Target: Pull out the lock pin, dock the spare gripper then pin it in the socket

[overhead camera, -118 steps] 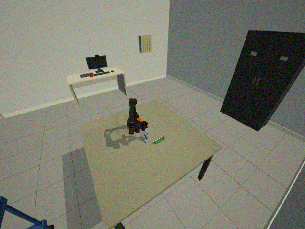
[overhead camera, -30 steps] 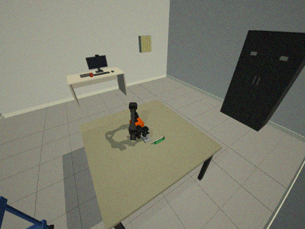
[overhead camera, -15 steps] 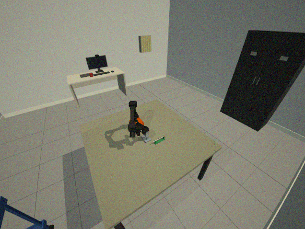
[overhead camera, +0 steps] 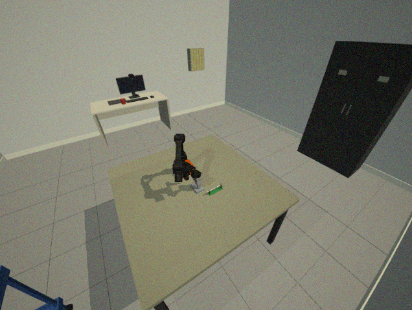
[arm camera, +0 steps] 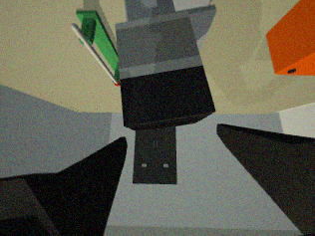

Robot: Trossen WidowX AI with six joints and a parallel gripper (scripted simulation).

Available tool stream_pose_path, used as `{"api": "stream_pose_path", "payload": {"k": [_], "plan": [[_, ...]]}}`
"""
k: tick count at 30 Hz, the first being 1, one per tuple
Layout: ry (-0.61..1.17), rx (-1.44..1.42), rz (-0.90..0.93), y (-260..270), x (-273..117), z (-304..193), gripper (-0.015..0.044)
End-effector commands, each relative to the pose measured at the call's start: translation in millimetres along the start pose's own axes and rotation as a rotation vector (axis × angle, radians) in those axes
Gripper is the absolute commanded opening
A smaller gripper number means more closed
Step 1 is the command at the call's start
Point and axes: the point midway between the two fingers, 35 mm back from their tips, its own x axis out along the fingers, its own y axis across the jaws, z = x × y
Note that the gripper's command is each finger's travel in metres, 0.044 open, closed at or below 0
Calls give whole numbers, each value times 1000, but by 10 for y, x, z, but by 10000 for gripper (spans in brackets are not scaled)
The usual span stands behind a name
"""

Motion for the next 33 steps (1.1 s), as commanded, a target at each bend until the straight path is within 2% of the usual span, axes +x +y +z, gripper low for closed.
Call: {"api": "stream_pose_path", "payload": {"k": [1,33], "plan": [[-11,8,12,-9,-28,-71,440],[-109,7,111,19,-230,-529,440]]}}
